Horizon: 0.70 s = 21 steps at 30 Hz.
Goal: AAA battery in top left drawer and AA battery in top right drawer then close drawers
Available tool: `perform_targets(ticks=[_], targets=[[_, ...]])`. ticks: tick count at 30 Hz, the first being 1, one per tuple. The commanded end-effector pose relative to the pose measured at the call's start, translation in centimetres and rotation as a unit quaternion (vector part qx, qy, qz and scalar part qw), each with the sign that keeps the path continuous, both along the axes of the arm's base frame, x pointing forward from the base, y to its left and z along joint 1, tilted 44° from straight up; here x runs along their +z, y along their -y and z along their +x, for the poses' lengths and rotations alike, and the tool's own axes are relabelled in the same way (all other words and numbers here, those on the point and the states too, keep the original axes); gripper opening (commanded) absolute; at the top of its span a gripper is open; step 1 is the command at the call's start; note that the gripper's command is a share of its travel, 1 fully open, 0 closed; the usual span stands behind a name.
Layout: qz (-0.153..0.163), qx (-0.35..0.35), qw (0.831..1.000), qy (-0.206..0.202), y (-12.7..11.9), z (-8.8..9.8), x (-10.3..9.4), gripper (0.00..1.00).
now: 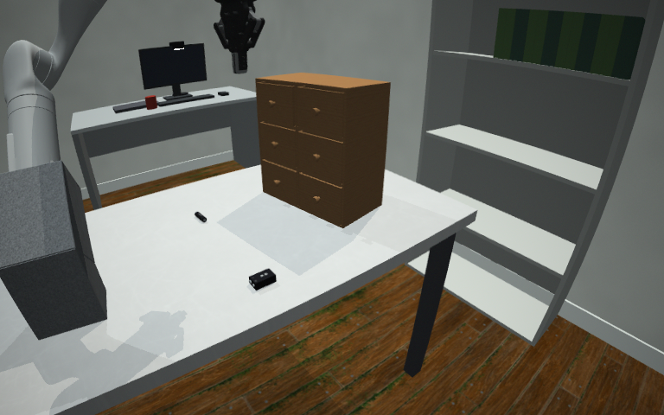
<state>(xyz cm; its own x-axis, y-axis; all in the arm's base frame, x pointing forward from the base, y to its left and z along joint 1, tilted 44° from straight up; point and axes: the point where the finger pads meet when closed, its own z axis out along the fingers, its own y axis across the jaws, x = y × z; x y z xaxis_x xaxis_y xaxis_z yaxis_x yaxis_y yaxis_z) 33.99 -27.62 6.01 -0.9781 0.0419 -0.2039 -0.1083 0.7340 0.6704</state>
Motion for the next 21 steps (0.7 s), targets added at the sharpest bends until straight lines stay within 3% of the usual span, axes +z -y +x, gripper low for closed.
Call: perform_targets(ticks=[1,21], targets=[[0.001,-0.002,1.000,0.000,0.06,-0.06,-0.09,0.00],[0.003,-0.019,1.000,0.019,-0.22,0.35,-0.33,0.00]])
